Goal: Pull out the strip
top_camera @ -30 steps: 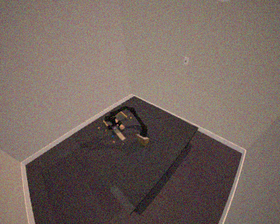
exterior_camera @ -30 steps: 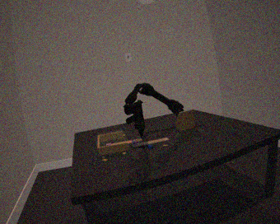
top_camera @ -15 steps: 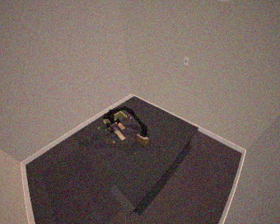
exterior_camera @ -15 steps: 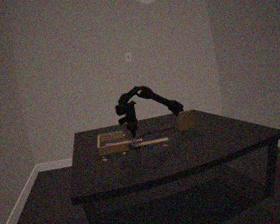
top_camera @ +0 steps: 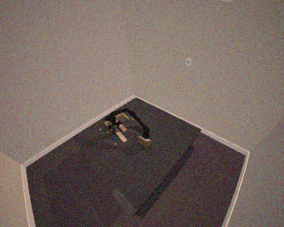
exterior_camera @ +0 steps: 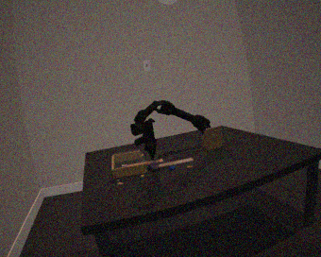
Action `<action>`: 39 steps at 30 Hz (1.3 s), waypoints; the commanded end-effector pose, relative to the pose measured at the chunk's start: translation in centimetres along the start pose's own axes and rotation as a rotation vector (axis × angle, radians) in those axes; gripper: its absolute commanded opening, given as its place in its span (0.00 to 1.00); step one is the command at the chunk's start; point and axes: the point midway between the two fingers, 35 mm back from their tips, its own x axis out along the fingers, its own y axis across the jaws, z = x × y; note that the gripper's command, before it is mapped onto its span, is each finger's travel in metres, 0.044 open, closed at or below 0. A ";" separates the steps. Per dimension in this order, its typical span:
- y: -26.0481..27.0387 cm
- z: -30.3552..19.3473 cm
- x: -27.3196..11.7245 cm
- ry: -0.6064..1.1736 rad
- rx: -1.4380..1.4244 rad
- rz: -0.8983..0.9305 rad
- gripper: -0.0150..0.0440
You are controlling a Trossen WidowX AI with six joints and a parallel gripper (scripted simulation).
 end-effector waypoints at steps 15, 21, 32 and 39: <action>-0.3 0.0 3.4 0.003 -0.002 -0.007 0.68; -0.3 -0.1 4.3 0.002 -0.002 -0.008 0.68; -0.3 0.0 4.1 0.002 0.001 -0.004 0.50; -0.3 0.0 4.1 0.002 0.001 -0.004 0.42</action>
